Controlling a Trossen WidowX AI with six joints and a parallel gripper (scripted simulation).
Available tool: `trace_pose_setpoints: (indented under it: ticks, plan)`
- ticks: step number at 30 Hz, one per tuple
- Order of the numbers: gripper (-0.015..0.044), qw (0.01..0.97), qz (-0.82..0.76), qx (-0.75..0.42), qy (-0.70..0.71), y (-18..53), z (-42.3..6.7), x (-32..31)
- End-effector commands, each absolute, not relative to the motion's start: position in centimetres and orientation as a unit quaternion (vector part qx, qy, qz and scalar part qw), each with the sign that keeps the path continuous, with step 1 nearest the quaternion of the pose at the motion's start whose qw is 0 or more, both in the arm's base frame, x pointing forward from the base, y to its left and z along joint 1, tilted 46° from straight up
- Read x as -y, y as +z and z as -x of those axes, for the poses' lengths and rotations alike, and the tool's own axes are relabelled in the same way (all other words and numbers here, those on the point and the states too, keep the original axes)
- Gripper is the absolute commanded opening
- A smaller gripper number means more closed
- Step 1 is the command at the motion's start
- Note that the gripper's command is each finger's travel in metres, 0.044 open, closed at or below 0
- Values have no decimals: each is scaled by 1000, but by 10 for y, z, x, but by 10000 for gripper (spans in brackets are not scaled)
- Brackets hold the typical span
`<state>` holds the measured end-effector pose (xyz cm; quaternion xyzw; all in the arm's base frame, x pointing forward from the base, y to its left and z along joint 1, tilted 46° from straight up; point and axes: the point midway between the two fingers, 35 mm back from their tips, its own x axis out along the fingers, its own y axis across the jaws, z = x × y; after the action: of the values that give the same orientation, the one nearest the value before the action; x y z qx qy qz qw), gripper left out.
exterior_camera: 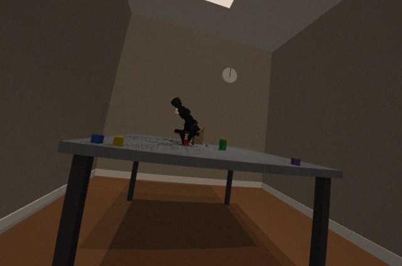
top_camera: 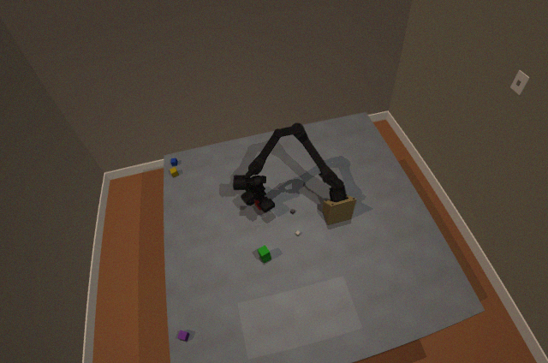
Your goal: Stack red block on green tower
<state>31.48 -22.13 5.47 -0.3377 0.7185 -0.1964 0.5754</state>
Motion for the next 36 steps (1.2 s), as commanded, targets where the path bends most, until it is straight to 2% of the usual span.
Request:
trace_pose_setpoints:
  ticks: [1,3,8,26,36]
  plan:
    - [144,576,338,-718,-194,54,-315,221]
    - [131,576,338,-718,-194,54,-315,221]
    - [0,576,338,-719,-194,65,-317,211]
    - [0,577,337,-719,-192,133,-328,141]
    - [0,577,337,-719,-192,134,-332,134]
